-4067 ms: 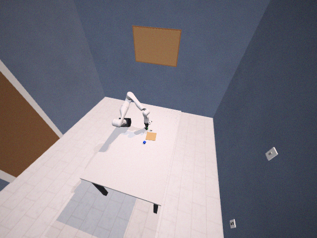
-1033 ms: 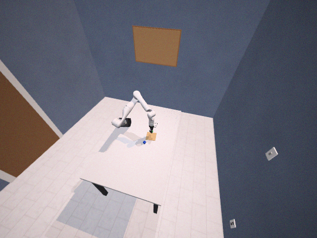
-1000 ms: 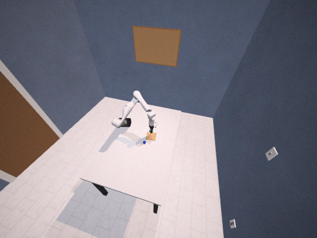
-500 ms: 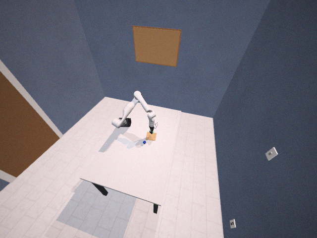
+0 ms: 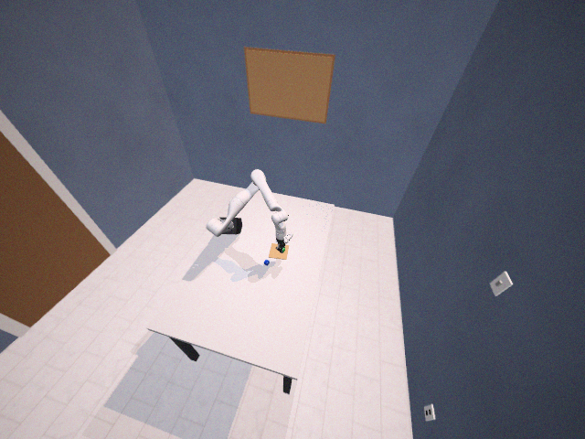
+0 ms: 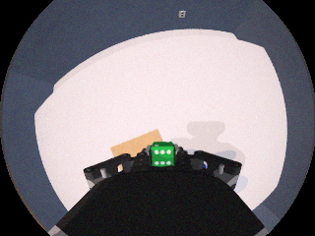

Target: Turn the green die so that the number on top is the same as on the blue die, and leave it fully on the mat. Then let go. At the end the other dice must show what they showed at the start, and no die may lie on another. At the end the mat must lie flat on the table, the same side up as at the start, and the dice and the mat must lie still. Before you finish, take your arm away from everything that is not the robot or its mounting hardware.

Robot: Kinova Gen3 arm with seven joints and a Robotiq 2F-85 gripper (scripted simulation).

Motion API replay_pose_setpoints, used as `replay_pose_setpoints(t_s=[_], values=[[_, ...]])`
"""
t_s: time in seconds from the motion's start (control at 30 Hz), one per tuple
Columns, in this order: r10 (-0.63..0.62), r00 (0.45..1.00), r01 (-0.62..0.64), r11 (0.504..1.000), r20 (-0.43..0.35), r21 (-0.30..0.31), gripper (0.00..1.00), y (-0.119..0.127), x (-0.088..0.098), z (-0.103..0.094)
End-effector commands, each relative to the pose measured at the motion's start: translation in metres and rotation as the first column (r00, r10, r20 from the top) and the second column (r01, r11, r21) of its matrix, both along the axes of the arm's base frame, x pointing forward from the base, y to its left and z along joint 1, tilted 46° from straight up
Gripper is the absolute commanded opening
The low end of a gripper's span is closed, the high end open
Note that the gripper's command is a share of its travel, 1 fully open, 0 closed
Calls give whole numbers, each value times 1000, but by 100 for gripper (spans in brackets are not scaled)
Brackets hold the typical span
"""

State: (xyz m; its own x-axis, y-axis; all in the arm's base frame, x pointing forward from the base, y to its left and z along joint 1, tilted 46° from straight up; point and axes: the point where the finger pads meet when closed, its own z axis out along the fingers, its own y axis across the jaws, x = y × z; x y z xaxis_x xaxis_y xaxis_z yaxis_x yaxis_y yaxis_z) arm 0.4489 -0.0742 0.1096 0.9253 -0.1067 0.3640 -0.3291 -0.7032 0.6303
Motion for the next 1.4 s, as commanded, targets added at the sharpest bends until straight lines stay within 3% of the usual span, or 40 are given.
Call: replay_pose_setpoints(t_s=[0.0, 0.03, 0.23, 0.5, 0.6, 0.7, 0.8, 0.87, 0.97, 1.0, 1.03, 1.07, 1.17, 1.23, 1.27, 1.3, 1.33, 1.37], values=[[-50, 997, 49, 999, 59, 20, 26, -17, 3, 16], [-50, 997, 49, 999, 59, 20, 26, -17, 3, 16], [-154, 967, 148, 988, 203, 46, 26, -59, 9, 67], [-316, 857, 305, 948, 406, 95, 26, -134, -6, 144], [-316, 857, 305, 948, 406, 95, 26, -134, -6, 144], [-392, 774, 384, 915, 497, 125, 26, -174, -26, 181], [-417, 740, 411, 901, 527, 136, 26, -188, -34, 194], [-466, 663, 467, 869, 586, 162, 26, -217, -56, 220], [-488, 620, 495, 851, 614, 176, 26, -231, -69, 232], [-510, 574, 523, 830, 641, 191, 26, -246, -83, 245], [-510, 574, 523, 830, 641, 191, 26, -246, -83, 245], [-529, 525, 551, 808, 667, 207, 26, -260, -99, 258], [-529, 525, 551, 808, 667, 207, 26, -260, -99, 258], [-562, 417, 606, 758, 714, 242, 26, -289, -135, 282], [-562, 417, 606, 758, 714, 242, 26, -289, -135, 282], [-575, 360, 632, 729, 735, 261, 26, -302, -156, 293], [-575, 360, 632, 729, 735, 261, 26, -302, -156, 293], [-584, 299, 657, 699, 754, 281, 26, -315, -178, 304]])
